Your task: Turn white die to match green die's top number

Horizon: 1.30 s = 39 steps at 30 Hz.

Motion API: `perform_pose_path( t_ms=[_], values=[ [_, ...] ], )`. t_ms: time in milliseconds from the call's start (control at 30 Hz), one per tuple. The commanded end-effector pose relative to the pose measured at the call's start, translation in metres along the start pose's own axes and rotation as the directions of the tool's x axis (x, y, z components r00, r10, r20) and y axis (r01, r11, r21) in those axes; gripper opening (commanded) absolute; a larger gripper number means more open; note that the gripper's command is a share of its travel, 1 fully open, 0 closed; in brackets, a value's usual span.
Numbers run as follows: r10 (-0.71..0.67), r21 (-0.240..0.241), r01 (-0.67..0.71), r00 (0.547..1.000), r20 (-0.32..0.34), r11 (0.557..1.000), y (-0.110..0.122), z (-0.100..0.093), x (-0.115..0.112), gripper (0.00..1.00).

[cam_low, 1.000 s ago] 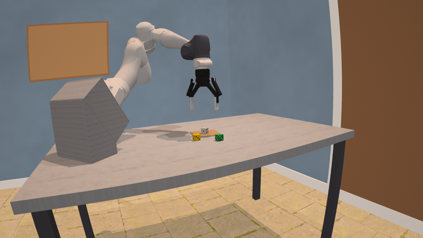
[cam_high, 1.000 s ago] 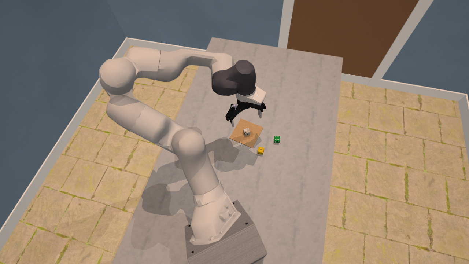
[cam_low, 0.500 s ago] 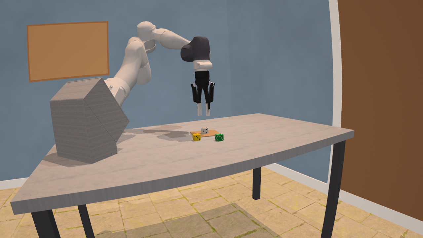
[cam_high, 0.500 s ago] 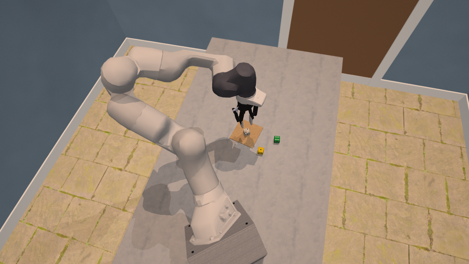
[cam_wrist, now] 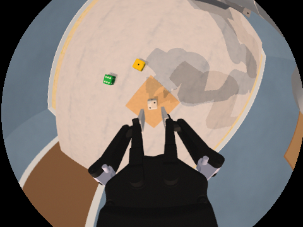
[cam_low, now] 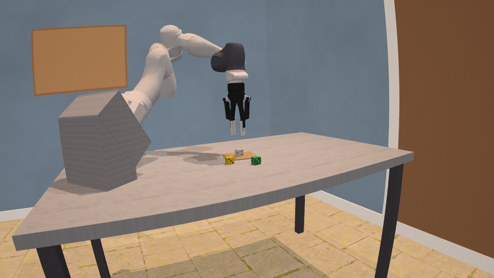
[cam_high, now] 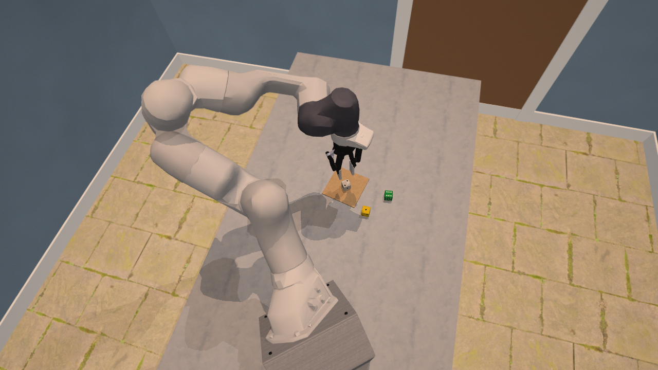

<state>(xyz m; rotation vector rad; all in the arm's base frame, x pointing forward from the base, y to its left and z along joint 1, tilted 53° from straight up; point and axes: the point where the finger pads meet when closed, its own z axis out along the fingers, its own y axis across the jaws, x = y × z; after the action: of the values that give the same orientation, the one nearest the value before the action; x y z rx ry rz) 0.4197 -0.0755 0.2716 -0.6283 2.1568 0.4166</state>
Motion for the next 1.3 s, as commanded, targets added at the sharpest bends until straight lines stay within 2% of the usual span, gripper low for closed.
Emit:
perform_pose_path(
  t_ms=[0,633,1267],
  values=[
    [-0.005,0.0,0.005,1.0,-0.001,1.0,0.0,0.001,0.001,0.28],
    [-0.006,0.0,0.006,1.0,0.001,1.0,0.0,0.004,0.001,0.28],
    [-0.006,0.0,0.006,1.0,0.002,1.0,-0.001,0.028,0.001,0.28]
  ],
)
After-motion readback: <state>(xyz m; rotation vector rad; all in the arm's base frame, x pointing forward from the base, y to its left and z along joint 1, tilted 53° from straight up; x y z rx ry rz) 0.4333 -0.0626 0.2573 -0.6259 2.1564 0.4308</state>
